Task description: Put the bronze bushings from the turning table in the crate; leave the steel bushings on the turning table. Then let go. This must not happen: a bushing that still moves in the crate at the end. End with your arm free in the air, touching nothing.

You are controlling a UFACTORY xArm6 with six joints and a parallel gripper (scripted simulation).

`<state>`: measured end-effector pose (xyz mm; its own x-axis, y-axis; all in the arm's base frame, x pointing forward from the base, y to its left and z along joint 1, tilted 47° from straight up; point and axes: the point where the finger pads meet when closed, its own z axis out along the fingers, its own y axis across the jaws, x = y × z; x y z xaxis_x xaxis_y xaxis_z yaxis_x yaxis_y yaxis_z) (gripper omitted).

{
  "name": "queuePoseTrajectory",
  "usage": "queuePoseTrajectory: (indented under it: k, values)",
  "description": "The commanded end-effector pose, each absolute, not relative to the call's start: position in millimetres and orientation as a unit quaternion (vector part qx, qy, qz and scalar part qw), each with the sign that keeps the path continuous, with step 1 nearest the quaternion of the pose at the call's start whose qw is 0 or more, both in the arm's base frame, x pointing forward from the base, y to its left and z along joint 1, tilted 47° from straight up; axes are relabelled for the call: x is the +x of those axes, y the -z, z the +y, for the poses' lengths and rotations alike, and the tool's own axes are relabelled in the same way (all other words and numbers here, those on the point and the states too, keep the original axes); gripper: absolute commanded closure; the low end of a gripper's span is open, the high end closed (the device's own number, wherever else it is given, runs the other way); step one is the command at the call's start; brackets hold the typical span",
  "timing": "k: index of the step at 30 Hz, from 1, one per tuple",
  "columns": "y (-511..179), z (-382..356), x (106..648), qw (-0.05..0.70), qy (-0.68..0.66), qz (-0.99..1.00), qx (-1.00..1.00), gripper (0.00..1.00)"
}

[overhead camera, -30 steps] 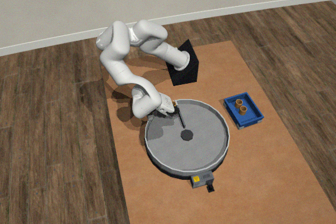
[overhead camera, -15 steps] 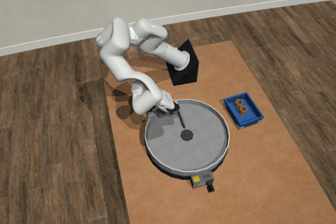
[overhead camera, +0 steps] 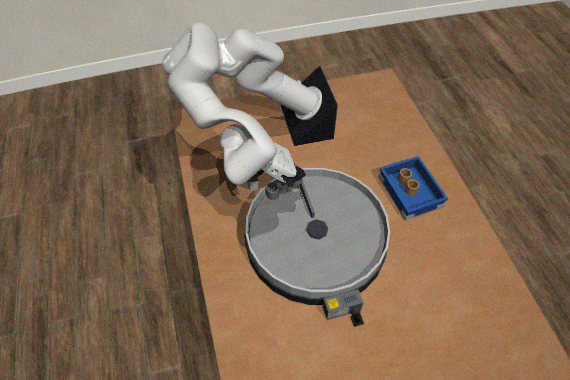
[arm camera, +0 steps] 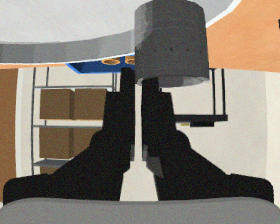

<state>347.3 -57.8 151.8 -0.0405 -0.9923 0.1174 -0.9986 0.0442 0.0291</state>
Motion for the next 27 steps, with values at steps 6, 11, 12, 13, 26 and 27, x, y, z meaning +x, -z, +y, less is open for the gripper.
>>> queuePoseTrajectory:
  k: [6, 11, 12, 13, 26, 27]
  values:
    - [-153.4, -56.4, 348.0, 0.052, -0.031, -0.720, 0.691, 1.00]
    - [-153.4, -56.4, 348.4, 0.052, -0.031, -0.720, 0.691, 1.00]
    - [-153.3, -56.4, 349.1, 0.052, -0.031, -0.720, 0.691, 1.00]
    - [-153.1, -56.3, 350.4, 0.052, -0.031, -0.720, 0.691, 1.00]
    - [-144.1, -52.0, 412.8, 0.052, -0.031, -0.720, 0.691, 1.00]
    - [-142.9, -51.4, 421.0, 0.052, -0.031, -0.720, 0.691, 1.00]
